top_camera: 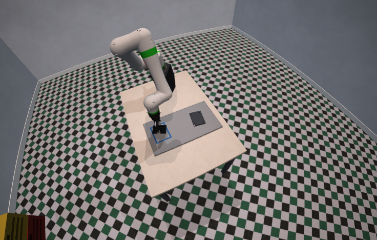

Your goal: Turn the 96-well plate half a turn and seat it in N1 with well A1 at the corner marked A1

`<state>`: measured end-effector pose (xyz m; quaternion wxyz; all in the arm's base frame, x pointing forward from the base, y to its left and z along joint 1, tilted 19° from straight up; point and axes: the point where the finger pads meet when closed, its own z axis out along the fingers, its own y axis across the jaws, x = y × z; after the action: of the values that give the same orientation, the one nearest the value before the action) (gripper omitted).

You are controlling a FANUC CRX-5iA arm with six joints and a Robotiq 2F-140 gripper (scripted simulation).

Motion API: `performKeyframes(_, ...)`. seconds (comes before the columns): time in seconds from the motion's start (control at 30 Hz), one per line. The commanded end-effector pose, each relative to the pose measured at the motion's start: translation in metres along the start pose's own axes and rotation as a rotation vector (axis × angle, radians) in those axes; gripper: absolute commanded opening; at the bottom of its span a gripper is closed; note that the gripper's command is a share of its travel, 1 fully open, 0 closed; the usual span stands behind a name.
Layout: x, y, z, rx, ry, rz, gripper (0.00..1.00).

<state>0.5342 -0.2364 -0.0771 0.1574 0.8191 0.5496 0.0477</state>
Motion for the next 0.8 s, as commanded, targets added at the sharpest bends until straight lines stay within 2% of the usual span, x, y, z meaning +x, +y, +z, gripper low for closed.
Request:
performKeyframes(0.0,0.0,0.0,0.001,0.0,0.0,0.0,0.0)
performKeyframes(0.77,0.0,0.0,0.015,0.0,0.0,0.0,0.0)
